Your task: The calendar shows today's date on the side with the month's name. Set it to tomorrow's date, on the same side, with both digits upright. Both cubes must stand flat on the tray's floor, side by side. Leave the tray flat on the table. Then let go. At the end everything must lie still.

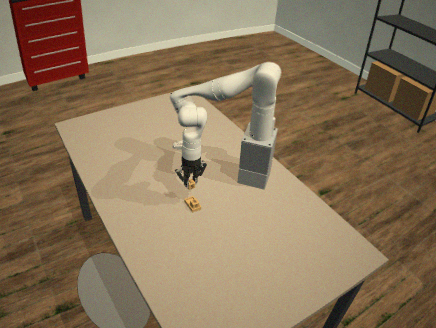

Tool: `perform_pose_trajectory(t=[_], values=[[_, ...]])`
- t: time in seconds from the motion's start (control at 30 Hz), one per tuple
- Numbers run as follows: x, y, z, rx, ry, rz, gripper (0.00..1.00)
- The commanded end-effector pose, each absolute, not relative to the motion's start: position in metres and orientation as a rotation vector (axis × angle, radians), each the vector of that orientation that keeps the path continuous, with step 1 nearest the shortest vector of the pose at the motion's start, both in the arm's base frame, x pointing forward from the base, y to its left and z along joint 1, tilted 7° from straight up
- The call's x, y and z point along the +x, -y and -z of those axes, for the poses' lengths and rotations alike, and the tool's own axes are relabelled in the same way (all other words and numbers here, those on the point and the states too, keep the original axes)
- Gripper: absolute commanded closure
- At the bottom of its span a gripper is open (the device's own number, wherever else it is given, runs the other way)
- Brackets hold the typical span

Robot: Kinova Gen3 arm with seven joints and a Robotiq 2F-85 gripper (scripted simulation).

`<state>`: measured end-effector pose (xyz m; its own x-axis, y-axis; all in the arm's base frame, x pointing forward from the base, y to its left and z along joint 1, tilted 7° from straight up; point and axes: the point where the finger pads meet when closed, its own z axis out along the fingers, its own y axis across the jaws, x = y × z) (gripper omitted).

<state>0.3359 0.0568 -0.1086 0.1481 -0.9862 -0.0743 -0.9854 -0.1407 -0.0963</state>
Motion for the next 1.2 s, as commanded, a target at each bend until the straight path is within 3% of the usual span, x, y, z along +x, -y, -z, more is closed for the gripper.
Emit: perform_pose_trajectory(t=[0.0, 1.17], values=[[0.334, -0.058, 0.117, -2.282, -1.983, -0.003, 0.74], [0.337, -0.062, 0.157, -2.282, -1.983, -0.003, 0.74]])
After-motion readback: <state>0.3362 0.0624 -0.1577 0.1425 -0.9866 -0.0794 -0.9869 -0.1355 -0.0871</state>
